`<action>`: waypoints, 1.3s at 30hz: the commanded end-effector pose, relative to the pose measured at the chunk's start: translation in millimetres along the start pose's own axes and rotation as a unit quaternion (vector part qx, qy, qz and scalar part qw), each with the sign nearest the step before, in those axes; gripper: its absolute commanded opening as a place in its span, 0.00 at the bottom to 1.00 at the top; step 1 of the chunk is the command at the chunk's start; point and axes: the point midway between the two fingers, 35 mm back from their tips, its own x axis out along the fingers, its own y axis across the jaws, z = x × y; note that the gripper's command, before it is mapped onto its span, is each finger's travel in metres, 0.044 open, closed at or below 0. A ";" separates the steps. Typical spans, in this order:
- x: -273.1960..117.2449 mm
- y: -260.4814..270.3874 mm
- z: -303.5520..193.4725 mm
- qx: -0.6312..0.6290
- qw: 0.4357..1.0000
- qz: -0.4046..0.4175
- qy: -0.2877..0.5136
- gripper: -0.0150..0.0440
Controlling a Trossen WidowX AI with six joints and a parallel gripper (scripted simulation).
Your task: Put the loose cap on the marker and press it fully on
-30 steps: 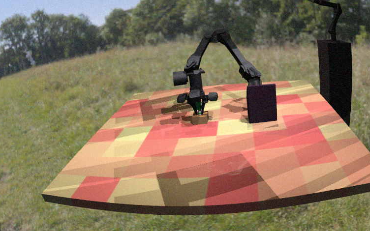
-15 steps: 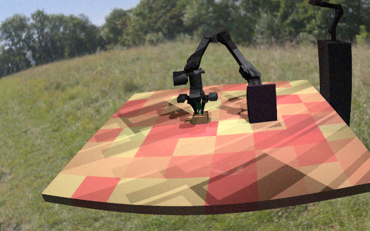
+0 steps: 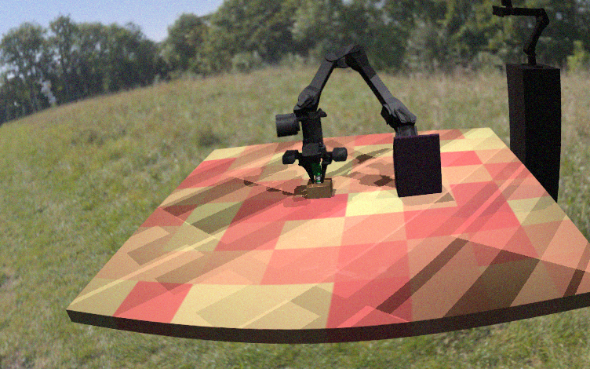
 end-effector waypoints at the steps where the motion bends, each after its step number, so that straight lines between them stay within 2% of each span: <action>1: 10.8 2.1 -0.3 0.008 1.000 0.010 -0.001 0.25; 38: 10.9 2.1 -0.2 0.008 1.000 0.010 -0.001 0.25; 39: 0.0 -0.1 0.0 0.000 1.000 0.000 0.000 0.30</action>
